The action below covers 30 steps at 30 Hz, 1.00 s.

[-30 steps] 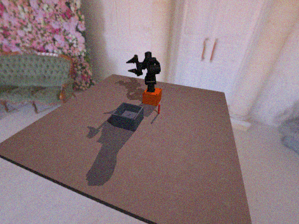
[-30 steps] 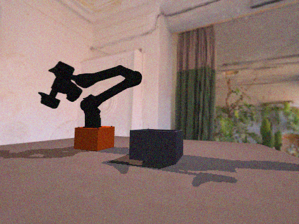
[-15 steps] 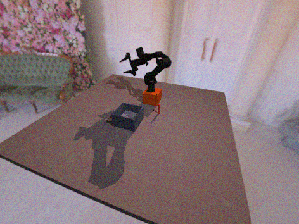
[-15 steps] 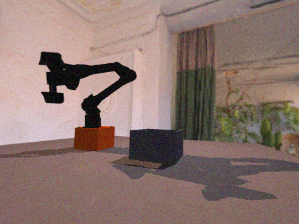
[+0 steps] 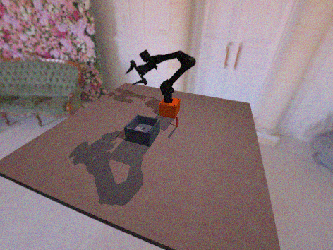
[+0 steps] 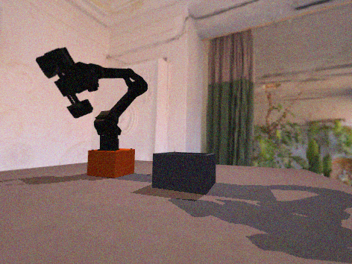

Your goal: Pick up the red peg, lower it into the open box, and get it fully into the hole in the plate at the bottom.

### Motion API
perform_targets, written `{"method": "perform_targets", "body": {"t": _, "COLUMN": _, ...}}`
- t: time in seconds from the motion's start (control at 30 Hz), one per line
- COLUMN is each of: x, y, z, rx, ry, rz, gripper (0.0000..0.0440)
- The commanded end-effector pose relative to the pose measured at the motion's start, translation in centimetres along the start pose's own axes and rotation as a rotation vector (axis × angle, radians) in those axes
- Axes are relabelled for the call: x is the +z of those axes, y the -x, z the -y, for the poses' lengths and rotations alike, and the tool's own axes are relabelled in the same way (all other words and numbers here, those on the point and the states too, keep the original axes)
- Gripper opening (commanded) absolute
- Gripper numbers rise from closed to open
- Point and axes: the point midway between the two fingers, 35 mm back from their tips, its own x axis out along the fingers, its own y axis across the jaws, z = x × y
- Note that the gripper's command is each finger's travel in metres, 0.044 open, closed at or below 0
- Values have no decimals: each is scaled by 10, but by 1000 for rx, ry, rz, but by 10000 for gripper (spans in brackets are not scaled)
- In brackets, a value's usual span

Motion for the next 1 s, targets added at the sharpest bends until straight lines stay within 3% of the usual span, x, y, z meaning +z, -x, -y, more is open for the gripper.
{"method": "perform_targets", "body": {"t": 0.0, "x": 15, "y": -12, "z": 0, "rx": 70, "ry": -98, "rz": 13, "gripper": 410}}
{"method": "perform_targets", "body": {"t": 0.5, "x": 101, "y": -45, "z": -28, "rx": 393, "ry": -462, "rz": -20, "gripper": 402}}
{"method": "perform_targets", "body": {"t": 0.97, "x": 190, "y": -33, "z": -76, "rx": 622, "ry": -703, "rz": -193, "gripper": 406}}
